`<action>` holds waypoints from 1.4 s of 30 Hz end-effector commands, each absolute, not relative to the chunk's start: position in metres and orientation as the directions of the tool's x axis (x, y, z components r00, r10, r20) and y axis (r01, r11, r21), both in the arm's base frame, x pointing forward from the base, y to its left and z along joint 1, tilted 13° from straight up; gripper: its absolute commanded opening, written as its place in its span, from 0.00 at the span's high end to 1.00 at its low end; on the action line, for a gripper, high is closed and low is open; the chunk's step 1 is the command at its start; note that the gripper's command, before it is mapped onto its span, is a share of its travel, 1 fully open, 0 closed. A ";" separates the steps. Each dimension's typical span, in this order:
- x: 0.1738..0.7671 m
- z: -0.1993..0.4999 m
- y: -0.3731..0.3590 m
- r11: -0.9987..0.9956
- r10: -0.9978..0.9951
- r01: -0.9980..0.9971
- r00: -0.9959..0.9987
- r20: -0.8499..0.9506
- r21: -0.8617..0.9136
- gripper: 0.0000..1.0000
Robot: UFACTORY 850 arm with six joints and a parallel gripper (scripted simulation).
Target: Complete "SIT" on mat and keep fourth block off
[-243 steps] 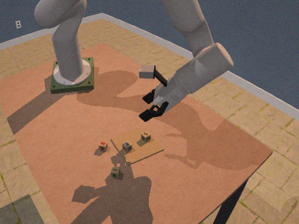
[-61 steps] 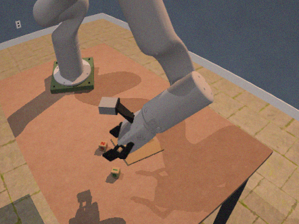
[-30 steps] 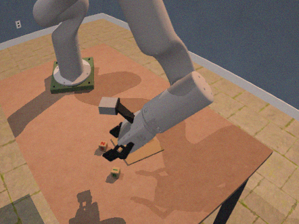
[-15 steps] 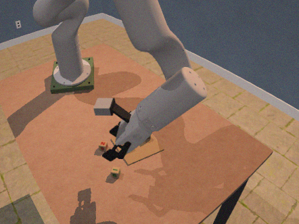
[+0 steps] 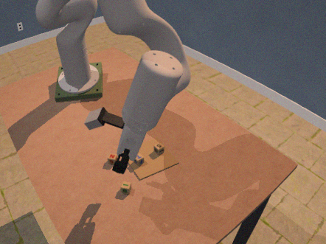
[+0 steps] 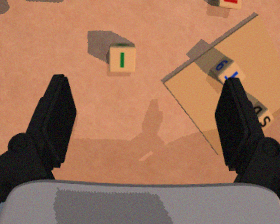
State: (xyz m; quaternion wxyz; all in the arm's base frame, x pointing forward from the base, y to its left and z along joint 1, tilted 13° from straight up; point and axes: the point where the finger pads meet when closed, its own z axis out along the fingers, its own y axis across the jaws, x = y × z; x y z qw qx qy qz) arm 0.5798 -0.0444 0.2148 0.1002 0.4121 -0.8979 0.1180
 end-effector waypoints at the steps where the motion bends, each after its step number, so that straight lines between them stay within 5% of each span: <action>1: 0.581 0.219 -0.043 0.636 -0.746 -0.759 -0.651 0.141 -0.138 0.00; 12: 0.588 0.237 -0.050 0.656 -0.750 -0.722 -0.658 -0.076 -0.219 0.00; 33: 0.588 0.237 -0.050 0.650 -0.755 -0.728 -0.651 -0.075 -0.220 0.00; 42: 0.589 0.230 -0.050 0.470 -0.878 -0.852 -0.478 -0.026 -0.230 0.00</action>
